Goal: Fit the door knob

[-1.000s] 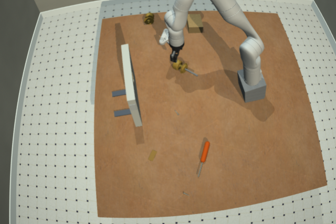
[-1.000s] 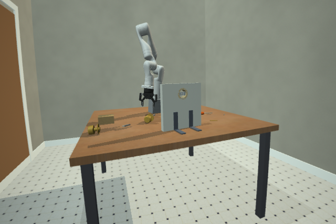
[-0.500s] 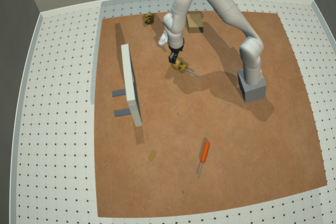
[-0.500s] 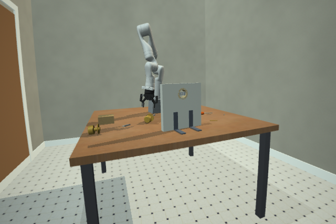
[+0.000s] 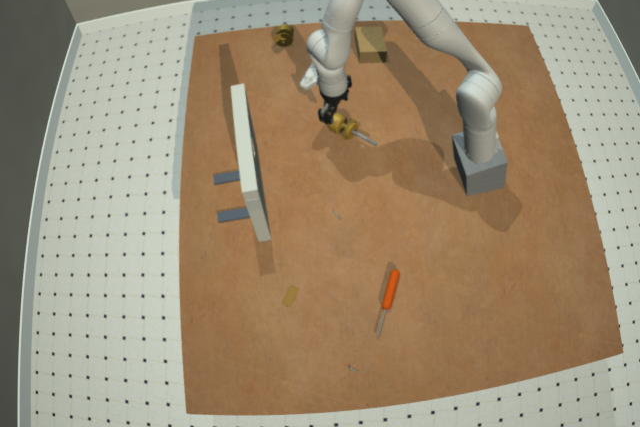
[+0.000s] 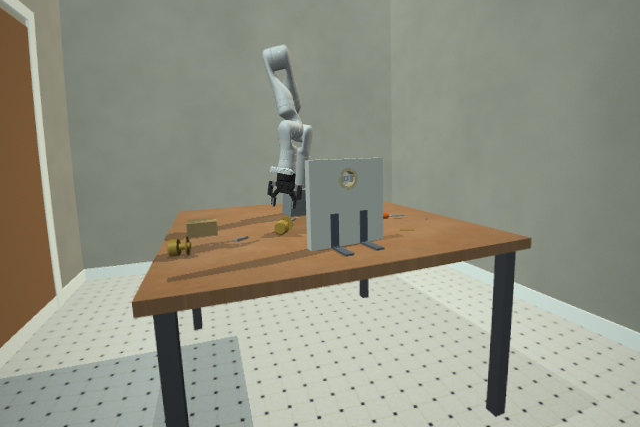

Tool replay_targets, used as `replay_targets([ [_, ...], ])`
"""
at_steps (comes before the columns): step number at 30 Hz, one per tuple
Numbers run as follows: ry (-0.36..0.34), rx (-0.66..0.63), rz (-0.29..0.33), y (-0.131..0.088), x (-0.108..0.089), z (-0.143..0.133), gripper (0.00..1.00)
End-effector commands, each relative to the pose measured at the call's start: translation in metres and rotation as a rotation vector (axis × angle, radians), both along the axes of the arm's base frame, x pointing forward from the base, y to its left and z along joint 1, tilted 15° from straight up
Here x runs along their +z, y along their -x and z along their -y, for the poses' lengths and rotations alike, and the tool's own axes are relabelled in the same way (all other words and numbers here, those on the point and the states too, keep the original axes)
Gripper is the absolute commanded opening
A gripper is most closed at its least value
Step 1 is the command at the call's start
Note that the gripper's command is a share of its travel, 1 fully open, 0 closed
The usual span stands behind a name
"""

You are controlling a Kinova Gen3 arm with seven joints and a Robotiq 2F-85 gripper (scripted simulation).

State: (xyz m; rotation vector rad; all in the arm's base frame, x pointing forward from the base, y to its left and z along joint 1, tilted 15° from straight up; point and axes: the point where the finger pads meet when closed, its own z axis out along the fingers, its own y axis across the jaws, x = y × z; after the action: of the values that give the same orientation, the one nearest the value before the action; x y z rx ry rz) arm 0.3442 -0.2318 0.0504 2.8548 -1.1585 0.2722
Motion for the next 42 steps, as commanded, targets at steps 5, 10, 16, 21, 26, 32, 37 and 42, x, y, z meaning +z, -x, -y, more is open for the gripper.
replay_targets([
  [5, -0.001, -0.088, -0.01, -0.004, -0.006, -0.002, 0.9],
  [10, -0.001, -0.088, -0.01, -0.006, -0.009, -0.003, 0.9],
  [16, -0.001, -0.088, -0.01, -0.006, -0.013, -0.002, 0.9],
  [21, -0.001, -0.088, -0.01, -0.008, -0.025, -0.001, 0.9],
  [26, -0.001, -0.088, -0.01, -0.008, -0.031, 0.0, 0.9],
  [32, -0.001, -0.088, -0.01, -0.009, -0.032, 0.0, 0.9],
  [37, -0.001, -0.088, -0.01, -0.009, -0.039, 0.001, 0.9],
  [42, -0.001, -0.088, -0.01, -0.011, -0.05, 0.002, 0.9],
])
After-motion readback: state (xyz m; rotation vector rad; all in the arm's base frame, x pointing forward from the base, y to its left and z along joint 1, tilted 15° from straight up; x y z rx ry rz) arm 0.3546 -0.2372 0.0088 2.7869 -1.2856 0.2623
